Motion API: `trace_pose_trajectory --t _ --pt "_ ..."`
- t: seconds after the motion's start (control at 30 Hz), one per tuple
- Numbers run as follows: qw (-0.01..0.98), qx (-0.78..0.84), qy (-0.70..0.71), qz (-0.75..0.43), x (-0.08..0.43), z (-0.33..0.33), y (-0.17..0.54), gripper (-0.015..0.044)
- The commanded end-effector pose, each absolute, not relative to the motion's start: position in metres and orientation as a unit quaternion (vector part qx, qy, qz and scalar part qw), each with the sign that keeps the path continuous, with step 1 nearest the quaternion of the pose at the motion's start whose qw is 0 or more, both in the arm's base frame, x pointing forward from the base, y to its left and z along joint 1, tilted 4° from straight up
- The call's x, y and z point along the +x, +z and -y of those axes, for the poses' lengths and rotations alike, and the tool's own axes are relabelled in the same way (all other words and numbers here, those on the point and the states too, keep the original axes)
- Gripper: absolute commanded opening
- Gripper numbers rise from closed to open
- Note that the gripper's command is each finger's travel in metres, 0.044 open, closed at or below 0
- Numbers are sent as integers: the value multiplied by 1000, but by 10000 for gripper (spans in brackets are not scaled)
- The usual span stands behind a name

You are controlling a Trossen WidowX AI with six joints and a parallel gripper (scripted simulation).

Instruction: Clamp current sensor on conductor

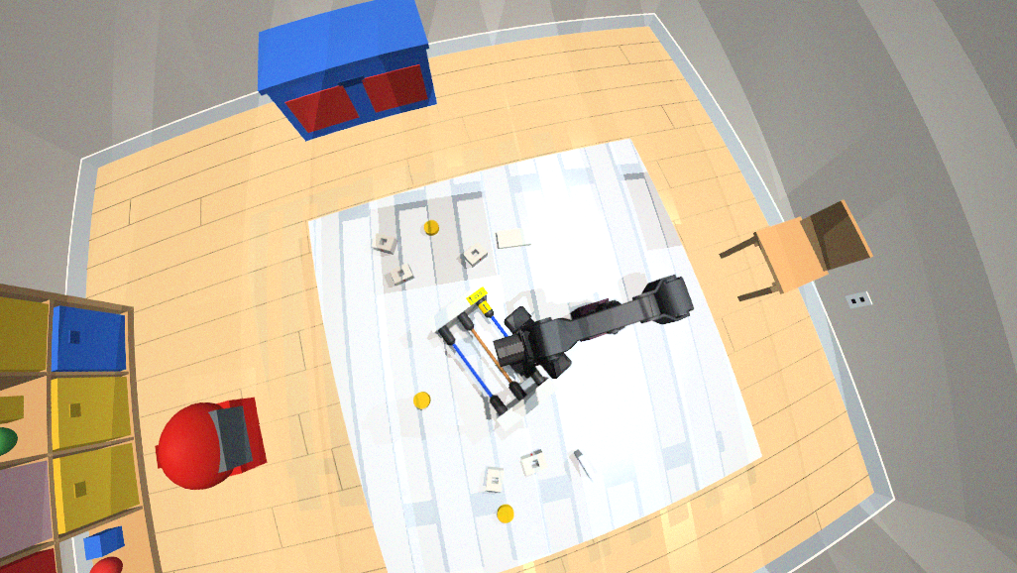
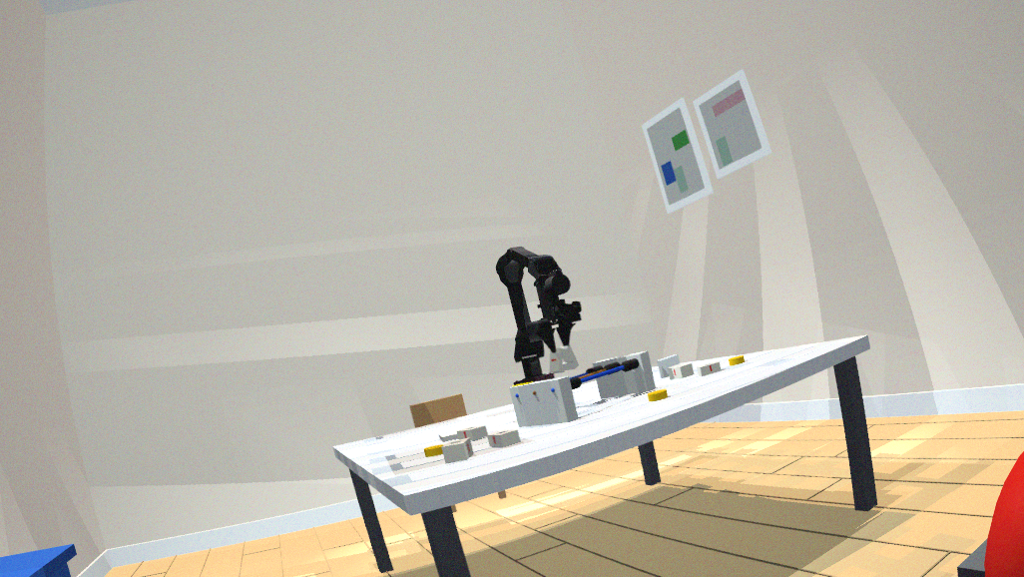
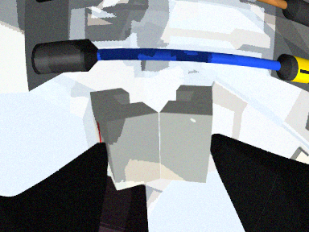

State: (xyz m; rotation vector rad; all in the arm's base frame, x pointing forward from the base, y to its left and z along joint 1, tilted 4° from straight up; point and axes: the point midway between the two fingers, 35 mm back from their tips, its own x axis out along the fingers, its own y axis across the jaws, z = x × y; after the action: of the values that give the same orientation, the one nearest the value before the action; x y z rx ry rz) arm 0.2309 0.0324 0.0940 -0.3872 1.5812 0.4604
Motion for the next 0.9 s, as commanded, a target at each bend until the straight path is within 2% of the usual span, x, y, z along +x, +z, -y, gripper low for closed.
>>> trace_pose_trajectory --t 0.0,0.87 --pt "655 -223 254 -676 238 -35 97 0" --pt "484 -495 532 -488 257 -46 92 0"
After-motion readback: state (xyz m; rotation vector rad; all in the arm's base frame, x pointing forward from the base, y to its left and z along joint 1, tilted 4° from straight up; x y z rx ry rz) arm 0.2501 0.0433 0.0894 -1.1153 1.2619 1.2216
